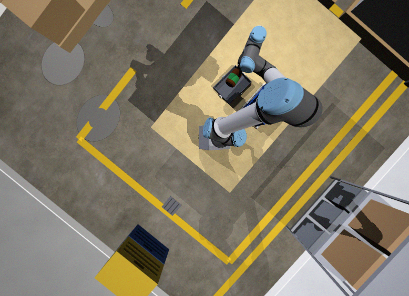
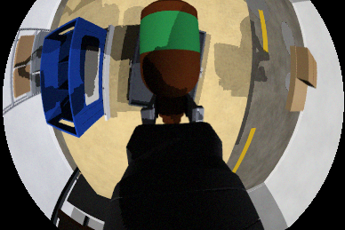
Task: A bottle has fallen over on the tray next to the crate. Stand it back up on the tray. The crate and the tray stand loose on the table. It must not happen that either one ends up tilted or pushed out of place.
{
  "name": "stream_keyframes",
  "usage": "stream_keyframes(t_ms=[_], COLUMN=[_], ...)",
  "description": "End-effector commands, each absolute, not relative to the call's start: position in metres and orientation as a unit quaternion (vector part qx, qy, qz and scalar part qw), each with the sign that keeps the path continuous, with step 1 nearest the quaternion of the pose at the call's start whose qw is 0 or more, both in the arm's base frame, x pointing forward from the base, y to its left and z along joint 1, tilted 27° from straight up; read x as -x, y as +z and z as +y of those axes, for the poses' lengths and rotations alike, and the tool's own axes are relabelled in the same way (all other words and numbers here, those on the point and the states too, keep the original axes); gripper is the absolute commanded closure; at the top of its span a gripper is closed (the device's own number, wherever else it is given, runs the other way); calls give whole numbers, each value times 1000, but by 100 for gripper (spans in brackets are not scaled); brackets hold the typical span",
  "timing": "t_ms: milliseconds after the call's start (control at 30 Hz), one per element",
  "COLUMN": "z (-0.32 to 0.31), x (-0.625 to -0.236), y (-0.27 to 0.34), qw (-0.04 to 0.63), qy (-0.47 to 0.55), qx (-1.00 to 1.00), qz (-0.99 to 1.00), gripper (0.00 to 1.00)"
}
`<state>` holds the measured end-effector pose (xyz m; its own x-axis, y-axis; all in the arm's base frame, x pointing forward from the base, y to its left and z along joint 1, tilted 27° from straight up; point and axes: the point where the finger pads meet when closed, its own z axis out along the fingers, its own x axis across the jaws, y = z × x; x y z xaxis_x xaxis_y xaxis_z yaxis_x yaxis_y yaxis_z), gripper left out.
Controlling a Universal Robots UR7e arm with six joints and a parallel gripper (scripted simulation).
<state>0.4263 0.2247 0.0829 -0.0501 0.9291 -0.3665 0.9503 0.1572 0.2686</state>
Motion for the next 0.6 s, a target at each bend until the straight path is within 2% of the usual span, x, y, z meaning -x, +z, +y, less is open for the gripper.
stream_keyframes(t_ms=[0, 567], z=[225, 225], x=[-427, -427], y=[83, 83], qw=[233, 234], qy=[-17, -16], qx=[-665, -668], qz=[709, 706], gripper=[100, 100])
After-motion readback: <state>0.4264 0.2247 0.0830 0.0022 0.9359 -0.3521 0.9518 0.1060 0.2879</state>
